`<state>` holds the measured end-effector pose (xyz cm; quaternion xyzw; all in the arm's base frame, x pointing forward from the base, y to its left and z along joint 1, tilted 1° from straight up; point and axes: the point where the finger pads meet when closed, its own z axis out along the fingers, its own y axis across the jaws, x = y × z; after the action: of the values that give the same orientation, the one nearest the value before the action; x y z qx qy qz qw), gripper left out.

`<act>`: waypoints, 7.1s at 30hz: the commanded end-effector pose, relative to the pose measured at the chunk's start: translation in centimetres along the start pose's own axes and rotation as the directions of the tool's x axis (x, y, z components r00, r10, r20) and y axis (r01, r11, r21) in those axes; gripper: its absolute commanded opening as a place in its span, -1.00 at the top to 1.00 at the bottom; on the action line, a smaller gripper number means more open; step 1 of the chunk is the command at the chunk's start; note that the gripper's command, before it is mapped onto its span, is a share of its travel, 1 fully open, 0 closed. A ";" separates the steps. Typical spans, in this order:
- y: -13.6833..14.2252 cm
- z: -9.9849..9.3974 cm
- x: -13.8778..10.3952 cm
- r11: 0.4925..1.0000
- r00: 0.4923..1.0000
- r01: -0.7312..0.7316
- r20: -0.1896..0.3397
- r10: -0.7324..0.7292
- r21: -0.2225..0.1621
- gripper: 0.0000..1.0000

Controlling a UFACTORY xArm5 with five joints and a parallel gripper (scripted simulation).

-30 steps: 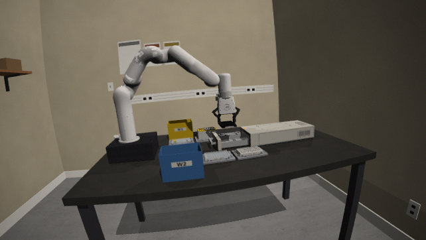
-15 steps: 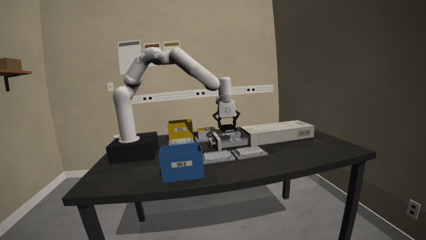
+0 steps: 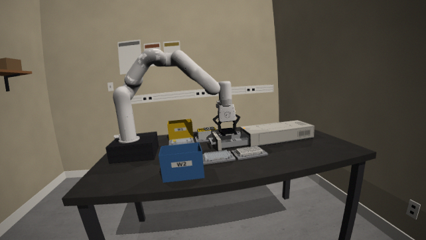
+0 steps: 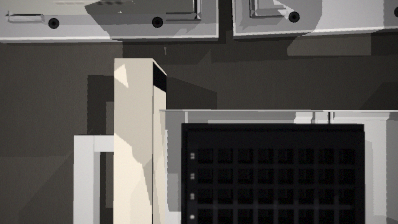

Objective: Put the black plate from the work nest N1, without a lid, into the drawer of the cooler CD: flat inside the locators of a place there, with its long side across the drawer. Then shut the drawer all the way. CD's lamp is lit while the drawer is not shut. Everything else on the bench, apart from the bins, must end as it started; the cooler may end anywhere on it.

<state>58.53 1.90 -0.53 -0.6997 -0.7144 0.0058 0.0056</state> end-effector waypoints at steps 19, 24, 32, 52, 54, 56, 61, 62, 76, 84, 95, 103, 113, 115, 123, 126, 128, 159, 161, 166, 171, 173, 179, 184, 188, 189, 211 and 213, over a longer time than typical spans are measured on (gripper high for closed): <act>0.2 2.9 0.0 1.000 1.000 0.000 0.000 0.000 -0.006 1.00; 0.2 3.7 0.0 1.000 1.000 0.000 0.000 0.000 -0.006 1.00; 0.2 4.7 0.0 1.000 1.000 0.000 0.000 0.000 -0.006 1.00; 0.2 4.8 0.0 1.000 1.000 0.000 0.000 0.000 -0.006 1.00; 0.2 4.8 0.0 1.000 1.000 0.000 0.000 0.000 -0.006 1.00; 0.2 4.8 0.0 1.000 1.000 0.000 0.000 0.000 -0.006 1.00; 0.2 4.8 0.0 1.000 1.000 0.000 0.000 0.000 -0.006 1.00; 0.2 4.8 0.0 1.000 1.000 0.000 0.000 0.000 -0.006 1.00; 0.2 4.8 0.0 1.000 1.000 0.000 0.000 0.000 -0.006 1.00; 0.2 4.8 0.0 1.000 1.000 0.000 0.000 0.000 -0.006 1.00; 0.2 5.6 0.0 1.000 1.000 0.000 0.000 0.000 -0.006 1.00; 0.2 6.0 0.0 1.000 1.000 0.000 0.000 0.000 -0.006 1.00; 0.2 6.3 0.0 1.000 1.000 0.000 0.000 0.000 -0.006 1.00; 0.2 6.3 0.0 1.000 1.000 0.000 0.000 0.000 -0.006 1.00; 0.2 6.3 0.0 1.000 1.000 0.000 0.000 0.000 -0.006 1.00; 0.2 6.3 0.0 1.000 1.000 0.000 0.000 0.000 -0.006 1.00; 0.2 6.3 0.0 1.000 1.000 0.000 0.000 0.000 -0.006 1.00; 0.2 6.3 0.0 1.000 1.000 0.000 0.000 0.000 -0.006 1.00; 0.2 6.3 0.0 1.000 1.000 0.000 0.000 0.000 -0.006 1.00; 0.2 6.3 0.0 1.000 1.000 0.000 0.000 0.000 -0.006 1.00; 0.2 6.3 0.0 1.000 1.000 0.000 0.000 0.000 -0.006 1.00; 0.2 6.4 0.0 1.000 1.000 0.000 0.000 0.000 -0.006 -1.00; 0.1 6.4 0.0 1.000 1.000 0.000 0.000 0.000 -0.006 -1.00; 0.0 6.4 0.0 1.000 1.000 0.000 0.000 0.000 -0.006 -1.00; -0.2 6.4 0.0 1.000 1.000 0.000 0.000 0.000 -0.006 -1.00; -0.2 6.4 0.0 1.000 1.000 0.000 0.000 0.000 -0.006 -1.00; -0.4 5.5 0.0 1.000 1.000 0.000 0.000 0.000 -0.006 -1.00; -0.4 5.2 0.0 1.000 1.000 0.000 0.000 0.000 -0.006 -1.00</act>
<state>57.83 1.91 -6.39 -0.6997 -0.7144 0.0059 0.0056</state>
